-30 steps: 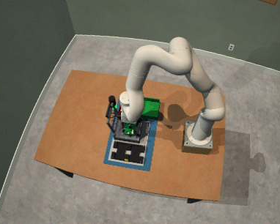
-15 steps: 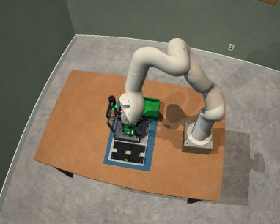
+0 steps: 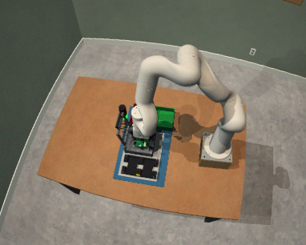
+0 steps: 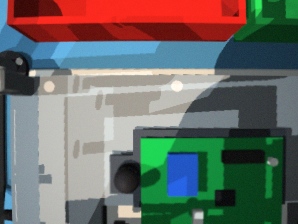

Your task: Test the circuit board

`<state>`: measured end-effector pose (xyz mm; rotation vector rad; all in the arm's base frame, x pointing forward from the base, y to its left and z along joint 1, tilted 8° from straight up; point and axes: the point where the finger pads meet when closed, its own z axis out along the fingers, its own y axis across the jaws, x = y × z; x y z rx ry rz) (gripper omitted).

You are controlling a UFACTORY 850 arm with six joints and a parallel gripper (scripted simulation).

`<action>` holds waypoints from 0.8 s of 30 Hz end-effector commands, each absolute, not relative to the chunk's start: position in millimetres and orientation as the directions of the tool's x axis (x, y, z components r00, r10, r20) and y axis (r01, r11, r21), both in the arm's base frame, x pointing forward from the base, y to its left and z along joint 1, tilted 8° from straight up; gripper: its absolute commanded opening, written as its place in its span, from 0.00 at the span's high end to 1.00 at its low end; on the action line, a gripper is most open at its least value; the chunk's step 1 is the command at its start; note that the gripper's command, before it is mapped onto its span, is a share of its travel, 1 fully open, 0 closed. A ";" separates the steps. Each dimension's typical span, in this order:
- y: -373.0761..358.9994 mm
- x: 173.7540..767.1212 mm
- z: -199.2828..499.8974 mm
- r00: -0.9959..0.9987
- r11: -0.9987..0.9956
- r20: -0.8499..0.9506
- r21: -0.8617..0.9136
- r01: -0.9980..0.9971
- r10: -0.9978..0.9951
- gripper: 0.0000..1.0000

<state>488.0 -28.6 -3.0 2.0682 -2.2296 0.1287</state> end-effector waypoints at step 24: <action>-29.0 489.1 -5.3 -0.075 0.075 0.131 0.001 -0.997 -0.989 0.11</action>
